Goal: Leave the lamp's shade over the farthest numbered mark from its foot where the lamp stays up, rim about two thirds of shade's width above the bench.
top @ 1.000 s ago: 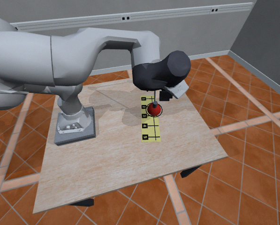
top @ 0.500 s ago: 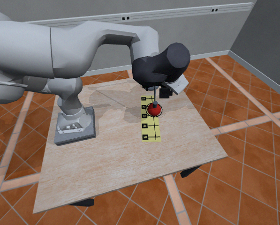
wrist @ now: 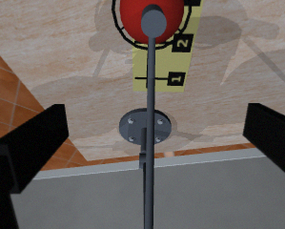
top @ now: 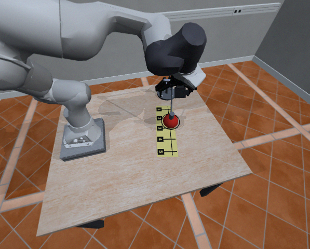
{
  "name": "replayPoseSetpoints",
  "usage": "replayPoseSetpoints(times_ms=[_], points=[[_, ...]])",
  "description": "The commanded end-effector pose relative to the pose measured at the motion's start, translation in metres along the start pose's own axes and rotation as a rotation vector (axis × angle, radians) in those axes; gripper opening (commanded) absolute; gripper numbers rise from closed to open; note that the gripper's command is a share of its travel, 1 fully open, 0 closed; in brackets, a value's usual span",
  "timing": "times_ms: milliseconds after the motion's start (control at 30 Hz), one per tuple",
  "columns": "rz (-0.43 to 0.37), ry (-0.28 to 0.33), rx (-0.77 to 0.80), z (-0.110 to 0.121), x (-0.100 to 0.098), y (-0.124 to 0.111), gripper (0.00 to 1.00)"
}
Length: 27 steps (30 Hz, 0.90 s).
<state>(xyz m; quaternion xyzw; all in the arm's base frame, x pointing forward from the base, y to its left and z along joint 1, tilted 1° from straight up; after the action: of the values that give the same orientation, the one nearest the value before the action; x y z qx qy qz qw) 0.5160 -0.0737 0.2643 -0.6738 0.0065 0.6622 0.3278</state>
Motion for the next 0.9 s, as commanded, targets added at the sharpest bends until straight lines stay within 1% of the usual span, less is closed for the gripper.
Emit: replayPoseSetpoints(times_ms=[0,333,400,867], points=[[-0.002,0.001,0.022,-0.001,0.008,0.001,1.0],[-0.01,0.004,0.005,-0.002,0.034,0.0,1.0],[-0.01,0.004,0.005,-0.002,0.034,0.0,1.0],[0.002,-0.015,0.022,0.005,0.07,0.003,1.0]])
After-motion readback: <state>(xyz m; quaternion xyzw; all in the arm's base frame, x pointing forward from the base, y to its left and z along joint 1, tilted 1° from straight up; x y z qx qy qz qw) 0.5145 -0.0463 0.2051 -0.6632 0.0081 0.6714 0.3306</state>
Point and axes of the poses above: the point where the finger pads meet when closed, its own x axis out along the fingers, its own z axis across the jaws, y = z × x, the point moved 3 cm from there along -x, back along the fingers, and after that the axes turned 13 degrees about x, right-handed, at the moved point
